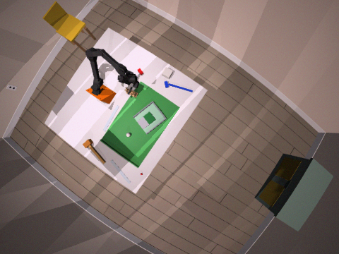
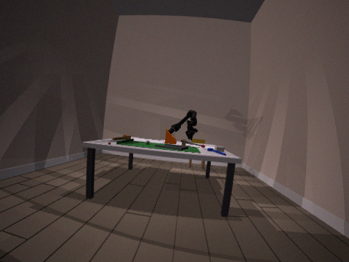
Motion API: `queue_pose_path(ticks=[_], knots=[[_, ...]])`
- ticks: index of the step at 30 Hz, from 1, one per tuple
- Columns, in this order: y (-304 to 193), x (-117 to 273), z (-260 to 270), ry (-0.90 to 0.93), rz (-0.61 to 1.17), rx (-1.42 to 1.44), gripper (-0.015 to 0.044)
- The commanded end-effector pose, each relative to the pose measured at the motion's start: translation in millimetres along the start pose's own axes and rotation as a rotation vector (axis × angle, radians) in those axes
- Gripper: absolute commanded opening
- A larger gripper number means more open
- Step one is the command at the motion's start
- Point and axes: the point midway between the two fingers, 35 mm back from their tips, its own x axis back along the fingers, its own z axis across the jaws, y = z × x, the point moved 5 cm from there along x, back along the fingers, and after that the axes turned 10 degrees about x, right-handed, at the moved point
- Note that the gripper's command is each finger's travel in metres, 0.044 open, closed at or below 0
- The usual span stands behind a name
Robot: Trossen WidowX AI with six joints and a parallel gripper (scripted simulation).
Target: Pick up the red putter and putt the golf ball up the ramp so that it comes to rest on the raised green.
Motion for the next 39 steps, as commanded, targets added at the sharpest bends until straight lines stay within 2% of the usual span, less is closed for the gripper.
queue_pose_path(ticks=[1, 32, 39], knots=[[-2.7, -13.7, 2.6, 0.008, 0.003, -0.006, 0.0440], [-8.1, -61.0, 3.7, 0.007, 0.000, -0.006, 0.0440], [-6.4, -58.0, 2.4, 0.006, -0.004, 0.000, 0.0256]])
